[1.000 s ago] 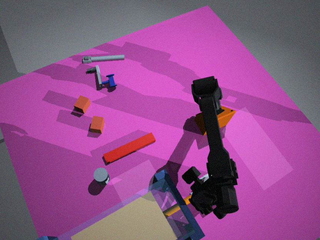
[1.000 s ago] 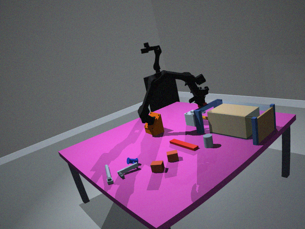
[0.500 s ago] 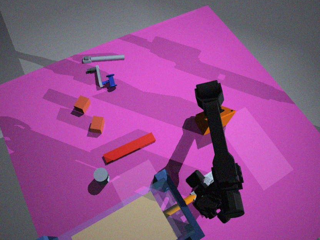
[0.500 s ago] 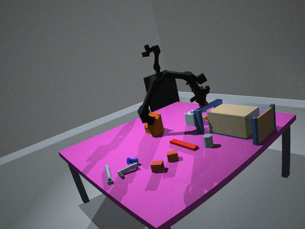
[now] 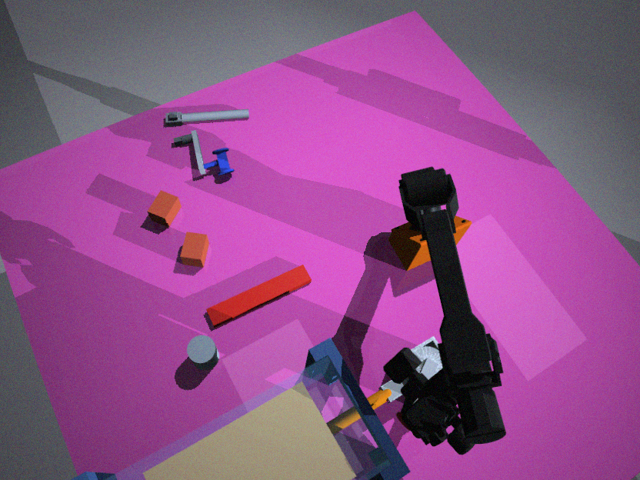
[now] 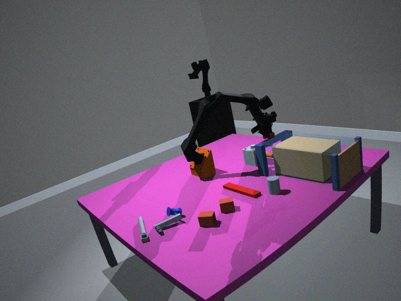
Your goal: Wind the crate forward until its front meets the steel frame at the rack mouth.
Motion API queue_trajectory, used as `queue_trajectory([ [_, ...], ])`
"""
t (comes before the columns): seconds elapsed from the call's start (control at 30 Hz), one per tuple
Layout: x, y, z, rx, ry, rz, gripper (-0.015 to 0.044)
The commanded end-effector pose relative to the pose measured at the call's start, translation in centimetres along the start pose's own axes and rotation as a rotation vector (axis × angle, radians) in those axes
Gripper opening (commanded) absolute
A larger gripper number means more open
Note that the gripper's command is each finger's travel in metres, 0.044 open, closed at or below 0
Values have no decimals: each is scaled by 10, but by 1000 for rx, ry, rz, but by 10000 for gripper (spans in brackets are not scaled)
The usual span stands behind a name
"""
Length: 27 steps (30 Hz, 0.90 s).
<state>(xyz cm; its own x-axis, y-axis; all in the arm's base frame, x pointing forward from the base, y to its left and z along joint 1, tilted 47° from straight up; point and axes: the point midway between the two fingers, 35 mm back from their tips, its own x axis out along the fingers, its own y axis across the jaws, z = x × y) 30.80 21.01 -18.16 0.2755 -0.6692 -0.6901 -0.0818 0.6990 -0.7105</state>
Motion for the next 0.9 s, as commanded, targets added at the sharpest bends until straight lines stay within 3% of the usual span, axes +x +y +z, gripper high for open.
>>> queue_trajectory([
  [0.0,-3,14,-8,-3,15,29,0],
  [0.87,-13,39,-27,-4,15,31,0],
])
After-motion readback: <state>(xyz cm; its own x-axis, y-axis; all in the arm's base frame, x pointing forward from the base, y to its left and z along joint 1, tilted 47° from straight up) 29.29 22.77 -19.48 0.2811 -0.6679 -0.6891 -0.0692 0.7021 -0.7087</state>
